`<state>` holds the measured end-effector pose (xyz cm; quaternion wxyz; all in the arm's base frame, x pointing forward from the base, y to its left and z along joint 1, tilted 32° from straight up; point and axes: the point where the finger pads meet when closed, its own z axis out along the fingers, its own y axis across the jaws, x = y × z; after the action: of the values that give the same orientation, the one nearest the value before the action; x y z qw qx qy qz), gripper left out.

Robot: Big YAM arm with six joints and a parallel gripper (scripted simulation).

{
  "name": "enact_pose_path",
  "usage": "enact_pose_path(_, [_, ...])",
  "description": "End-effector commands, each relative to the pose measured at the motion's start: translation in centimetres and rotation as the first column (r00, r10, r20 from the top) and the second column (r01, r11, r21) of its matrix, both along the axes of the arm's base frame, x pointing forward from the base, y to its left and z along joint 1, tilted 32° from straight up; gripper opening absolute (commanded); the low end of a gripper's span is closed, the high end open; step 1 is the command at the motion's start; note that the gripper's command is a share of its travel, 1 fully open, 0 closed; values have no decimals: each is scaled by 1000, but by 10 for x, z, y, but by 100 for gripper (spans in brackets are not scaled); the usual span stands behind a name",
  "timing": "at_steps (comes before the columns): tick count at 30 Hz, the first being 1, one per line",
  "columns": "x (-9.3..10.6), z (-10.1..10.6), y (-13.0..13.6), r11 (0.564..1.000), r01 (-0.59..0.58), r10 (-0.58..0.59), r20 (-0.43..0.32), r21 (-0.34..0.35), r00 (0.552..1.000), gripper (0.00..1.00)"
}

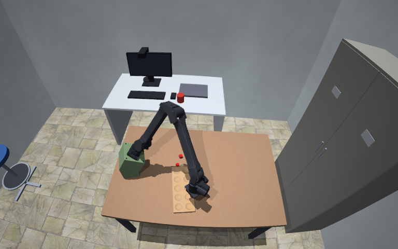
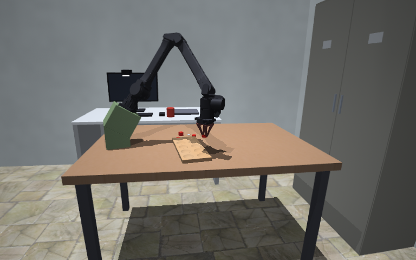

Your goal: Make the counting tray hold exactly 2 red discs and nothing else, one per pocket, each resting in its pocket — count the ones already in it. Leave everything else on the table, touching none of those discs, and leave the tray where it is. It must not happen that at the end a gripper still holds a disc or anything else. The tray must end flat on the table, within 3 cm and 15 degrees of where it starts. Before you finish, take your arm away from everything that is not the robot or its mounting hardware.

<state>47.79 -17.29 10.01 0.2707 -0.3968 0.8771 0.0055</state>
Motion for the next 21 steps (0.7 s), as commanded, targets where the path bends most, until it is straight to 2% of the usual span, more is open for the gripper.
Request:
enact_pose_path(1, [5,2,-53,996,-76,78,39,-49,996,0])
enact_pose_path(4, [-1,0,-69,996,-72,75,48,-49,996,0])
enact_pose_path(5, [6,0,-55,993,-104,107,49,-49,993,0])
enact_pose_path(10, [6,0,-56,993,-104,106,50,-49,993,0])
enact_pose_path(12, [12,-4,-57,993,-102,106,66,-66,992,0])
enact_pose_path(19, [42,-64,-40,995,-84,86,56,-51,995,0])
enact_pose_path(21, [46,-73,-37,995,-84,86,56,-50,995,0])
